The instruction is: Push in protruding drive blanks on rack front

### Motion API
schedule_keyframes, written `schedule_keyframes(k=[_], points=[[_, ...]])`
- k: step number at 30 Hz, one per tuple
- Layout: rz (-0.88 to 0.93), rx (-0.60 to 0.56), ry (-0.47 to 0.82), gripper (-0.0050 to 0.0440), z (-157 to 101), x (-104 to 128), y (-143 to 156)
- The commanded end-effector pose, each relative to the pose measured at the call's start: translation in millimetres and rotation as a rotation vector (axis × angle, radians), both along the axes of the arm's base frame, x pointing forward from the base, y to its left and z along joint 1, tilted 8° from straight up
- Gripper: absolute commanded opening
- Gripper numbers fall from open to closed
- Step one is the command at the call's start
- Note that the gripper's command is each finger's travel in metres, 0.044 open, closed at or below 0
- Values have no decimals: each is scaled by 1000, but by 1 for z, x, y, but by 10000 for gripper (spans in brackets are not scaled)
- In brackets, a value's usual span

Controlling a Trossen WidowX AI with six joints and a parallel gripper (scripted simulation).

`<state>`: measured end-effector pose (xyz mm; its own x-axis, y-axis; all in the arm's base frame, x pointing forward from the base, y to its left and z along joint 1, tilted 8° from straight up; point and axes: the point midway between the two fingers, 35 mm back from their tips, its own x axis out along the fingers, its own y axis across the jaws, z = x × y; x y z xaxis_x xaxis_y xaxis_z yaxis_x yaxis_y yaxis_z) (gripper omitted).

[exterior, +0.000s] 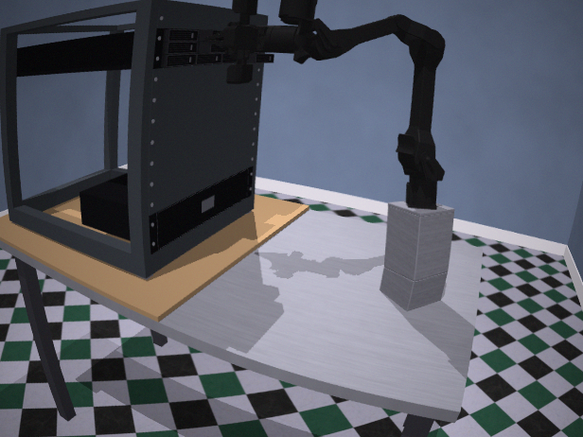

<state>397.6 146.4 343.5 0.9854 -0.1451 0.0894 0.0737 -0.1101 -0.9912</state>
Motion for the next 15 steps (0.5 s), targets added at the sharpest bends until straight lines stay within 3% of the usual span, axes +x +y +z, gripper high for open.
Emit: schedule_keyframes(k=[1, 15], points=[[-4, 7, -15, -50, -7, -7, -5], [-4, 7, -15, -50, -6, 10, -7]])
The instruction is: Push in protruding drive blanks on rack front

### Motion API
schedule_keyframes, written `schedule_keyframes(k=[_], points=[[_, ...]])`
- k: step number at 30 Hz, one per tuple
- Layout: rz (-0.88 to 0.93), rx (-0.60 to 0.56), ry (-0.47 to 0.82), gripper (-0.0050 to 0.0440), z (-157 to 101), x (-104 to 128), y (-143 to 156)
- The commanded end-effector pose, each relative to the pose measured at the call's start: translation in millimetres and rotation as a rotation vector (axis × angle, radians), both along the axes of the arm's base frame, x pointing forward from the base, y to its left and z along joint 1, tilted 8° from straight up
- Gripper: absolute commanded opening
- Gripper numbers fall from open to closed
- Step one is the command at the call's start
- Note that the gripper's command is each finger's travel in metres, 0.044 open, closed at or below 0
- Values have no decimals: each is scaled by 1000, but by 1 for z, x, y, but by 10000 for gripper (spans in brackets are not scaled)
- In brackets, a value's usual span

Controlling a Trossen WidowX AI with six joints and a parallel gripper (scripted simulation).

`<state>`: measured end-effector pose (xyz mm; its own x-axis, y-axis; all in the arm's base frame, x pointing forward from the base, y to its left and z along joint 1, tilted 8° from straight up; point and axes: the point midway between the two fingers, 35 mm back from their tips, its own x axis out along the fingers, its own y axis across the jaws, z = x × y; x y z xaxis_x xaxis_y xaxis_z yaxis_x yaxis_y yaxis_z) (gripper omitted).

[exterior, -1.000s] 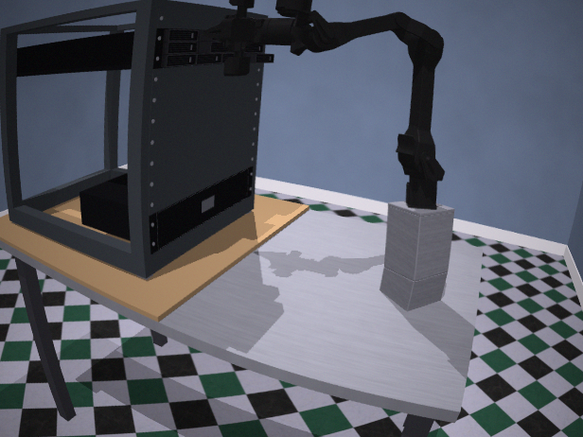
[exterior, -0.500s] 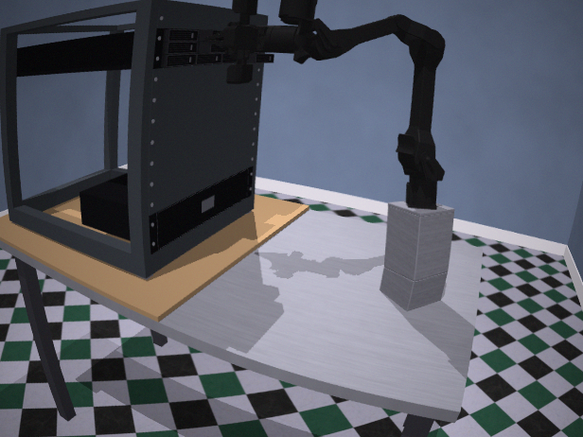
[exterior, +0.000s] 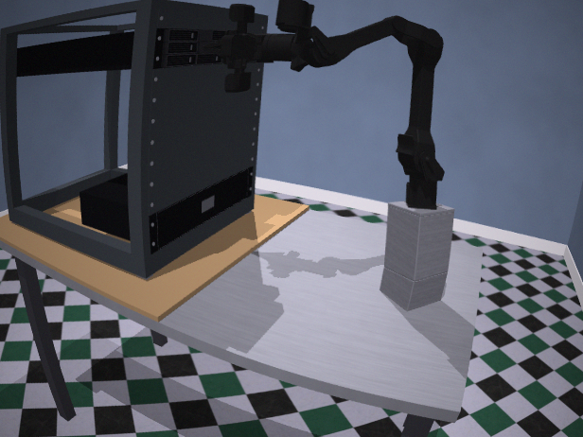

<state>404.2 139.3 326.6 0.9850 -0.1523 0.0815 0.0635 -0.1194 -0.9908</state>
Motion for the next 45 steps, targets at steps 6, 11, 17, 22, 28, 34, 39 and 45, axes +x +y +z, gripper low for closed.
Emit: schedule_keyframes(k=[6, 11, 17, 22, 28, 34, 39, 45], points=[[5, 16, -24, -50, 11, 3, 0], [5, 16, -24, -50, 11, 3, 0], [5, 16, -24, -50, 13, 7, 2], [5, 16, -24, -50, 14, 10, 3], [5, 16, -24, -50, 14, 10, 3], [5, 16, -24, -50, 14, 10, 3], [5, 16, -24, -50, 14, 14, 2], [5, 16, -24, -50, 14, 20, 1]])
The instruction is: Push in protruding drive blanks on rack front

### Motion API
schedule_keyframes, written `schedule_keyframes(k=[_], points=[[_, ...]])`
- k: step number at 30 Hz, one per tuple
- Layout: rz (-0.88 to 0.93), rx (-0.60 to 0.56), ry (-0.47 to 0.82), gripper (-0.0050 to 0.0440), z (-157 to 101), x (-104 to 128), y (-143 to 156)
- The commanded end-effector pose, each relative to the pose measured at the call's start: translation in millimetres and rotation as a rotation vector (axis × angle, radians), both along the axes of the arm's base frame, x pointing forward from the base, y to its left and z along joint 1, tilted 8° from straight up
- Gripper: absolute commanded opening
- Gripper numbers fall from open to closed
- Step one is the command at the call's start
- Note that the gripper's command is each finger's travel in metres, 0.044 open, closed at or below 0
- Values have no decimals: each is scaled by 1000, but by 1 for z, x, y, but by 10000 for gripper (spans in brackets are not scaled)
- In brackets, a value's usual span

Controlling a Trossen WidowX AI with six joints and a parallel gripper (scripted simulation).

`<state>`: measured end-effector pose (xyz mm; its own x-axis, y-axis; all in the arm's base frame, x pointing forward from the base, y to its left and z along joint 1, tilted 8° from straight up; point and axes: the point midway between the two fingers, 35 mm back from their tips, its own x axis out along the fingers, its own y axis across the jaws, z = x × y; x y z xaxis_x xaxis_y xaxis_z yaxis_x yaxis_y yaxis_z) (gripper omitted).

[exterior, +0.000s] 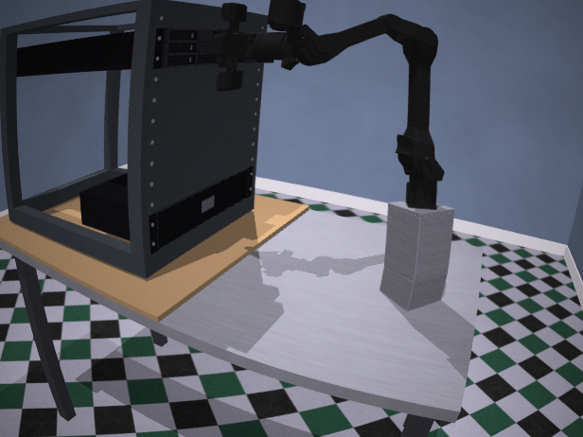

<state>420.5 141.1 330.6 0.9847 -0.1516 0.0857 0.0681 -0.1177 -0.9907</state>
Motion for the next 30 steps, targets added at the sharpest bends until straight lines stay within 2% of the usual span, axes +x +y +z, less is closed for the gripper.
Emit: schedule_keyframes(k=[1, 30], points=[[4, 14, -20, -50, 10, 3, 0], [4, 14, -20, -50, 13, 21, -3]])
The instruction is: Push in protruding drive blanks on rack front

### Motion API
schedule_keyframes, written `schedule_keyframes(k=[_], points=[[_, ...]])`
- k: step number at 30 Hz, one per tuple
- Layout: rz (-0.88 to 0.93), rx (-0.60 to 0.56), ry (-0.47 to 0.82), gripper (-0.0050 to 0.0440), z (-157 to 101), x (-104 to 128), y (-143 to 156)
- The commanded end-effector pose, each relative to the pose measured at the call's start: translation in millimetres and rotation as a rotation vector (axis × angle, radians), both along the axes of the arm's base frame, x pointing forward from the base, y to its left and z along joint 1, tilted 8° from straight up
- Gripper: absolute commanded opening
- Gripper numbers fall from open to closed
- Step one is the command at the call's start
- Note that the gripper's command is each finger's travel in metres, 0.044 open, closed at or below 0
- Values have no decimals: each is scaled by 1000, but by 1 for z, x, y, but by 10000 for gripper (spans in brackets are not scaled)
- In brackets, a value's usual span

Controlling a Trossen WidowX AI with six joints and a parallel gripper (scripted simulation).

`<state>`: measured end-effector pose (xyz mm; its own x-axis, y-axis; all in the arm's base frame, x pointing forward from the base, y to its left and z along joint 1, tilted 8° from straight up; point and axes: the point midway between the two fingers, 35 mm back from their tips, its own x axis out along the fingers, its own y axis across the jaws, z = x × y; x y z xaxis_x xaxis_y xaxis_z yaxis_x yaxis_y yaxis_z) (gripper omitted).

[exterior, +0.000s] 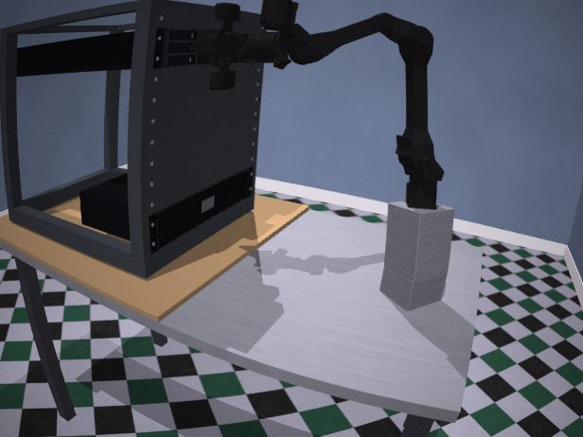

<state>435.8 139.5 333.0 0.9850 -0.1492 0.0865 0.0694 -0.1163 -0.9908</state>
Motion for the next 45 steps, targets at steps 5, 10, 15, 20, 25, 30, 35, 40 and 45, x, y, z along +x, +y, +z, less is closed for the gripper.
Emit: schedule_keyframes(k=[5, 10, 15, 20, 25, 30, 35, 40, 45], points=[[1, 13, -19, -50, 11, 8, -2], [1, 13, -19, -50, 11, 8, -2], [1, 13, -19, -50, 11, 9, -2], [1, 13, -19, -50, 11, 11, -2], [1, 13, -19, -50, 11, 11, -3], [1, 13, -19, -50, 11, 11, -3], [1, 13, -19, -50, 11, 13, -3], [1, 13, -19, -50, 11, 14, -3], [1, 13, -19, -50, 11, 14, -3]])
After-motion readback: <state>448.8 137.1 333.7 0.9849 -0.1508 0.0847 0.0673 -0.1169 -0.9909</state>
